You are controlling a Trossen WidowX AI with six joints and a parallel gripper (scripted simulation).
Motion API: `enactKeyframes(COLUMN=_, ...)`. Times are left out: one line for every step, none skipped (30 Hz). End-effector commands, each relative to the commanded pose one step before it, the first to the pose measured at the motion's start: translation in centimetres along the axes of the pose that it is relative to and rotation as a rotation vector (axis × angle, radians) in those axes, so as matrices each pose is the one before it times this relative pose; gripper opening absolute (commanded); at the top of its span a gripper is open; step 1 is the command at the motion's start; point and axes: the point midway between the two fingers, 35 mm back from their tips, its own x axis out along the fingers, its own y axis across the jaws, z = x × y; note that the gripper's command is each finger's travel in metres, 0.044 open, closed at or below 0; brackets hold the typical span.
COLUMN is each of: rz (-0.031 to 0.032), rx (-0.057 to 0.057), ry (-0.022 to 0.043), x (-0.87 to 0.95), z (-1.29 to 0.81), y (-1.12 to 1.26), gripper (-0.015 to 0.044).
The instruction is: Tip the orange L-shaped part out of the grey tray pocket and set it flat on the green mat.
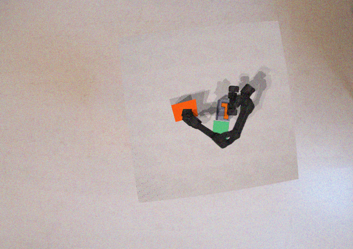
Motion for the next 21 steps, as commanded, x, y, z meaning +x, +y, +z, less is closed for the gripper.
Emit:
enactKeyframes(rz=-0.04427, rx=0.0334, ry=-0.03968, x=-0.359, z=0.218, y=0.609, gripper=0.0180)
enactKeyframes(rz=0.00000, rx=0.0000, ry=0.00000, x=0.000, z=0.000, y=0.000, gripper=0.0180)
enactKeyframes(rz=0.00000, rx=0.0000, ry=0.00000, x=0.000, z=0.000, y=0.000, gripper=0.0180)
enactKeyframes(rz=0.00000, rx=0.0000, ry=0.00000, x=0.000, z=0.000, y=0.000, gripper=0.0180)
enactKeyframes(rz=0.00000, rx=0.0000, ry=0.00000, x=0.000, z=0.000, y=0.000, gripper=0.0180)
enactKeyframes(rz=0.00027, rx=0.0000, ry=0.00001, x=0.243, z=0.023, y=0.023, gripper=0.0180)
enactKeyframes(rz=0.00050, rx=-0.0001, ry=0.00001, x=0.503, z=0.042, y=0.043, gripper=0.0180)
enactKeyframes(rz=0.00060, rx=-0.0001, ry=-0.00004, x=0.807, z=0.056, y=0.053, gripper=0.0180)
enactKeyframes(rz=0.00038, rx=0.0000, ry=-0.00011, x=0.934, z=0.045, y=0.037, gripper=0.0180)
enactKeyframes(rz=0.00001, rx=0.0001, ry=-0.00022, x=1.115, z=0.025, y=0.011, gripper=0.0180)
enactKeyframes(rz=-0.00066, rx=0.0002, ry=-0.00035, x=1.345, z=-0.013, y=-0.035, gripper=0.0180)
enactKeyframes(rz=-0.00142, rx=0.0003, ry=-0.00042, x=1.348, z=-0.064, y=-0.087, gripper=0.0180)
enactKeyframes(rz=-0.00129, rx=0.0002, ry=-0.00028, x=0.841, z=-0.067, y=-0.081, gripper=0.0180)
enactKeyframes(rz=-0.00050, rx=0.0001, ry=-0.00009, x=0.279, z=-0.027, y=-0.031, gripper=0.0180)
enactKeyframes(rz=0.00000, rx=0.0000, ry=0.00000, x=0.000, z=0.000, y=0.000, gripper=0.0180)
enactKeyframes(rz=0.00000, rx=0.0000, ry=0.00000, x=0.000, z=0.000, y=0.000, gripper=0.0180)
enactKeyframes(rz=0.00000, rx=0.0000, ry=0.00000, x=0.000, z=0.000, y=0.000, gripper=0.0180)
enactKeyframes(rz=0.00000, rx=0.0000, ry=0.00000, x=0.000, z=0.000, y=0.000, gripper=0.0180)
enactKeyframes(rz=0.00001, rx=0.0000, ry=0.00000, x=0.028, z=0.001, y=0.001, gripper=0.0180)
enactKeyframes(rz=0.00003, rx=0.0000, ry=0.00000, x=0.053, z=0.002, y=0.002, gripper=0.0180)
enactKeyframes(rz=0.00003, rx=0.0000, ry=0.00000, x=0.079, z=0.003, y=0.003, gripper=0.0180)
